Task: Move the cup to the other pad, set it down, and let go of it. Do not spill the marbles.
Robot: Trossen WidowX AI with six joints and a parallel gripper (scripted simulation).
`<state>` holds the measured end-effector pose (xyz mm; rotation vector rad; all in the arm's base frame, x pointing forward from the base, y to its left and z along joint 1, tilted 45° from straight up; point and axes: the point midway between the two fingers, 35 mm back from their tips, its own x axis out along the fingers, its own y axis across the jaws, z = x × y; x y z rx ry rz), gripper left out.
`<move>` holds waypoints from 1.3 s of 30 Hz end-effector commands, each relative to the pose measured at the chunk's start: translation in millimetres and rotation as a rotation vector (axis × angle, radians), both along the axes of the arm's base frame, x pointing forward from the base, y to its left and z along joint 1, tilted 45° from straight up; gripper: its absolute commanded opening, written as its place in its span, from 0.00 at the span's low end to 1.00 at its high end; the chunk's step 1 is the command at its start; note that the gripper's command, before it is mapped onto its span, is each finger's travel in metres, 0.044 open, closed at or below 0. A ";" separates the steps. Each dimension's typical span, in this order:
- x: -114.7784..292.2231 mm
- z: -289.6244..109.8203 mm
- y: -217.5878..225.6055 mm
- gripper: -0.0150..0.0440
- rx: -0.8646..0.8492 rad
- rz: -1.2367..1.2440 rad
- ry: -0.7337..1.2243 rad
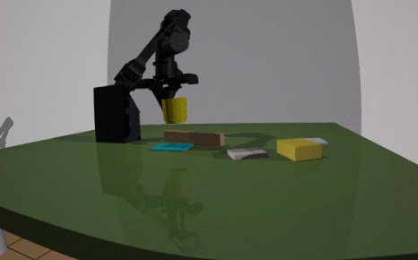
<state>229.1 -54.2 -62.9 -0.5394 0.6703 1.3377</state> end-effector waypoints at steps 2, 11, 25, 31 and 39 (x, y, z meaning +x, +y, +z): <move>-6.1 -10.4 -7.0 0.25 -0.003 0.009 0.000; -7.2 -17.9 -4.7 0.25 -0.003 0.009 0.000; -4.3 -33.8 9.4 0.25 -0.002 0.009 0.000; -3.6 -40.4 15.5 0.25 -0.002 0.009 0.000; -3.4 -48.2 23.4 0.25 -0.001 0.009 0.000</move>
